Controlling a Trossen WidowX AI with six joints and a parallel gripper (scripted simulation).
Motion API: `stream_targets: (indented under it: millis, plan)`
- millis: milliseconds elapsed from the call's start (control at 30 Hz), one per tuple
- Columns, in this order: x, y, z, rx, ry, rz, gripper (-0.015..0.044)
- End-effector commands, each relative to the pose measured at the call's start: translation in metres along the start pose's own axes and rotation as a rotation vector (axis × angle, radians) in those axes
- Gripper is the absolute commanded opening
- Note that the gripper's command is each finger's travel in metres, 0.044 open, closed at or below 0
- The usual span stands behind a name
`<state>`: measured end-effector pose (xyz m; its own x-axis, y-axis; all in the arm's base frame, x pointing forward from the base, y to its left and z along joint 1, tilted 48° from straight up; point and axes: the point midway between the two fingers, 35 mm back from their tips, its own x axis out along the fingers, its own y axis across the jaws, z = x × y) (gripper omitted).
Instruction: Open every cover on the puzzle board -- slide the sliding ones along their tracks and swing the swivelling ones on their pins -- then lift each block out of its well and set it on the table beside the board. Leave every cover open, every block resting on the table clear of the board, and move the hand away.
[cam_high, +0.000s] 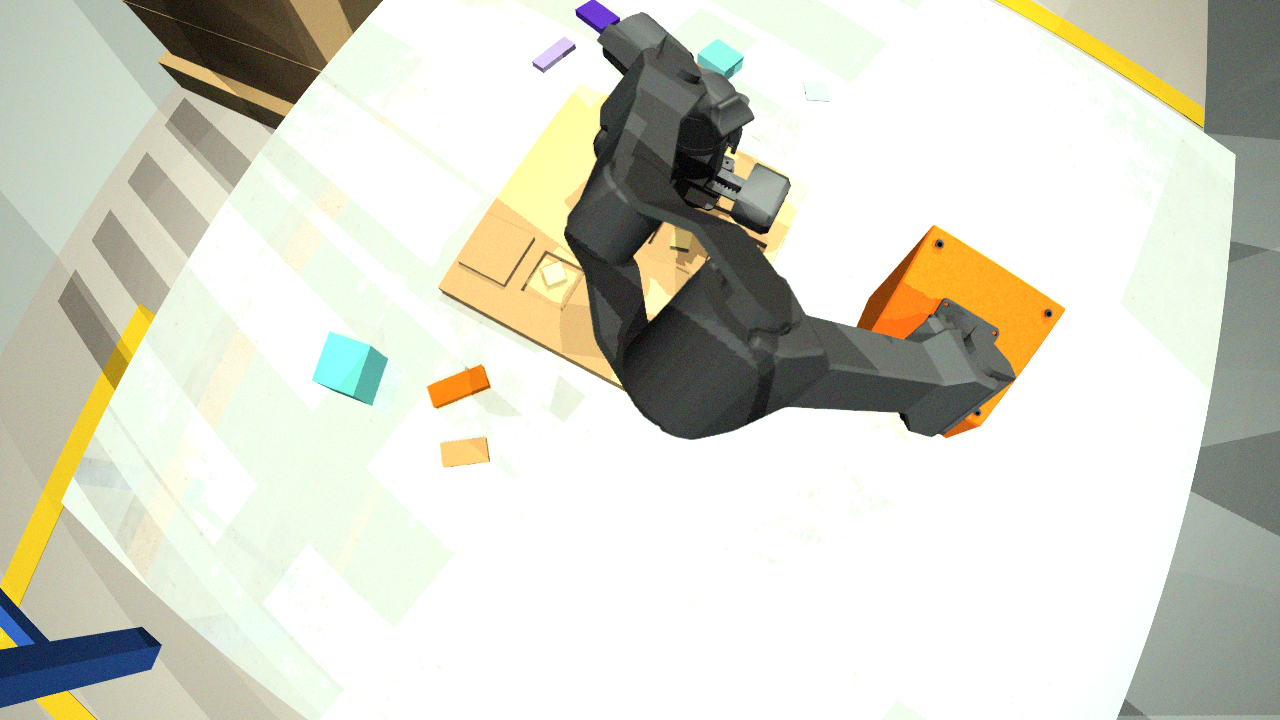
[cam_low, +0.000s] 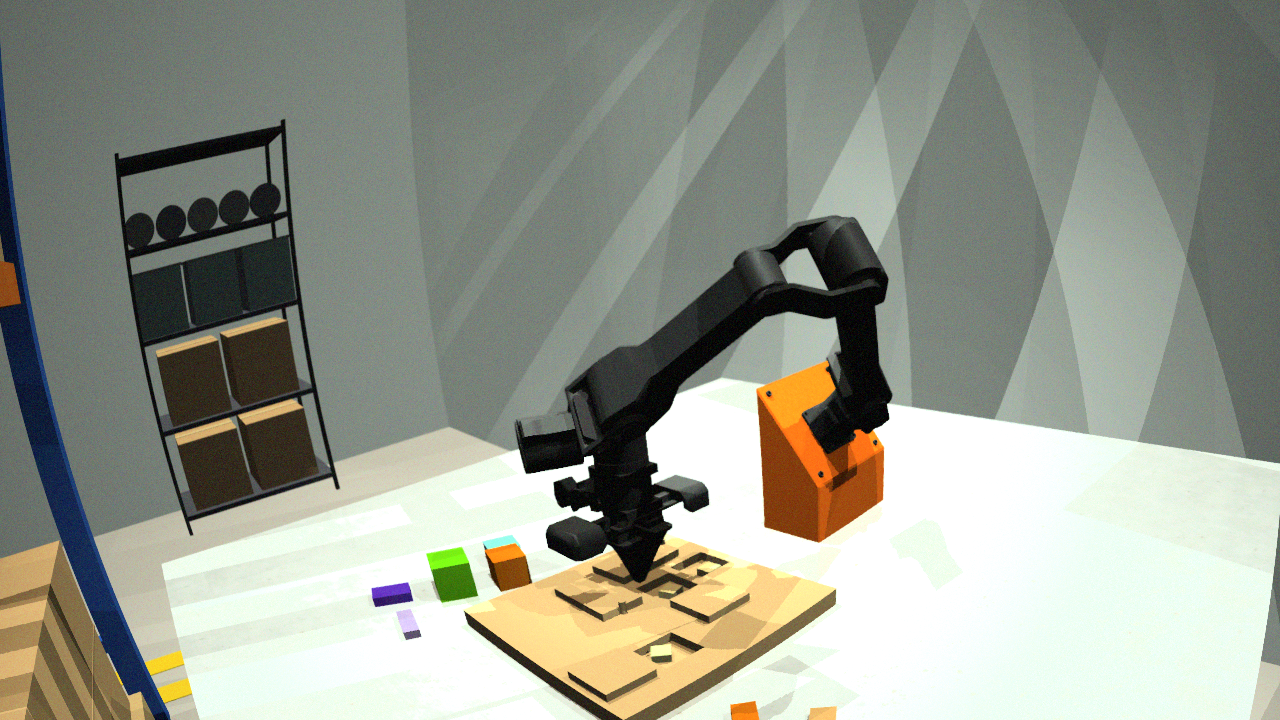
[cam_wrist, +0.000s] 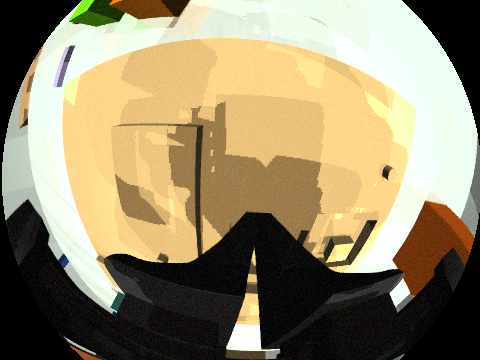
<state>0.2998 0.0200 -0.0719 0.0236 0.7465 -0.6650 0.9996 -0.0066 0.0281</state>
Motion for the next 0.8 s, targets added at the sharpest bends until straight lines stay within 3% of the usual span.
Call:
stream_targets:
  millis: [0, 767]
  plan:
    - [-0.001, 0.003, 0.005, -0.004, -0.005, 0.001, 0.0000]
    - [-0.029, 0.005, 0.006, -0.004, -0.009, 0.001, 0.0000]
